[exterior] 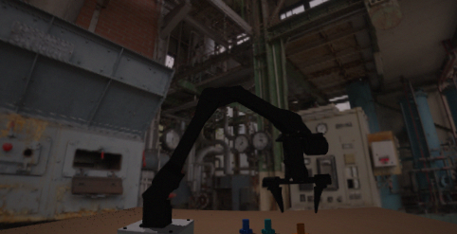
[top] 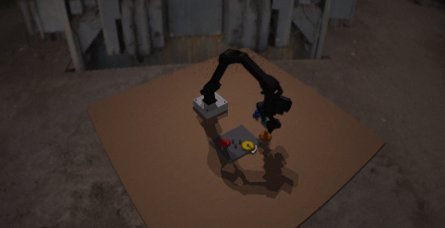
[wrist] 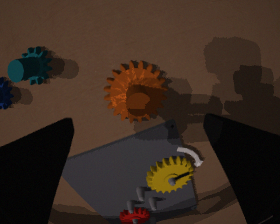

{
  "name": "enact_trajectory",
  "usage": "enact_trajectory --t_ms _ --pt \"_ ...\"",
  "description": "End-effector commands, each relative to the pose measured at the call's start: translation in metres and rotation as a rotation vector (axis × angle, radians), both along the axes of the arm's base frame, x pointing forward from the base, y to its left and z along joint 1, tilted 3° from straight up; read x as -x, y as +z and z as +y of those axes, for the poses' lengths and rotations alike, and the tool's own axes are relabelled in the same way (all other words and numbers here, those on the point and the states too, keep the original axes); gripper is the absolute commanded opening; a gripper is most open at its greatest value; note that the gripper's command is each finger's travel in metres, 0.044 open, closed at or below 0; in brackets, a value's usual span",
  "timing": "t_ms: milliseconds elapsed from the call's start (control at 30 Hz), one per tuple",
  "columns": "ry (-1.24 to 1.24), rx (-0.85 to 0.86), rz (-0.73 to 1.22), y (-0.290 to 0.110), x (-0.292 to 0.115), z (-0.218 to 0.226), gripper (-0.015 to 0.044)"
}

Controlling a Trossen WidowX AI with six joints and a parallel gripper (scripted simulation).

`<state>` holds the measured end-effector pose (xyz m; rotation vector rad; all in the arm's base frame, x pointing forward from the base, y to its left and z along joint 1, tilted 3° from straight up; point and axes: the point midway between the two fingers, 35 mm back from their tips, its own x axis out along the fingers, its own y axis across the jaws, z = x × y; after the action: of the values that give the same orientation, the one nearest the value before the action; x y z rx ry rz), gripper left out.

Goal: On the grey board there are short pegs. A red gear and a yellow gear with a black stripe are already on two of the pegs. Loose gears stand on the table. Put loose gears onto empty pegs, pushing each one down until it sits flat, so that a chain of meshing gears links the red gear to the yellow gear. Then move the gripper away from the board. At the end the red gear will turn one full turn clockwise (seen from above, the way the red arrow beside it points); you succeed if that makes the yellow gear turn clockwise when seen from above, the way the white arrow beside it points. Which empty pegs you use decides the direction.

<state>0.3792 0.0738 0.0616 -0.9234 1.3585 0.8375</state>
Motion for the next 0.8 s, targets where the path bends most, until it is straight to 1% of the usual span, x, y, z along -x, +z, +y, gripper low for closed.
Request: enact_trajectory --t_ms 0,133,233,433,767 --pt "0.03 0.011 0.025 0.0 -0.002 0.001 0.044" --pt "0.03 0.011 0.025 -0.002 -0.002 0.0 0.044" --pt "0.03 0.011 0.025 -0.014 -0.002 0.0 0.044" --pt "0.03 0.011 0.025 -0.016 -0.002 0.0 0.044" --pt "0.03 0.011 0.025 -0.032 -0.003 -0.001 0.044"
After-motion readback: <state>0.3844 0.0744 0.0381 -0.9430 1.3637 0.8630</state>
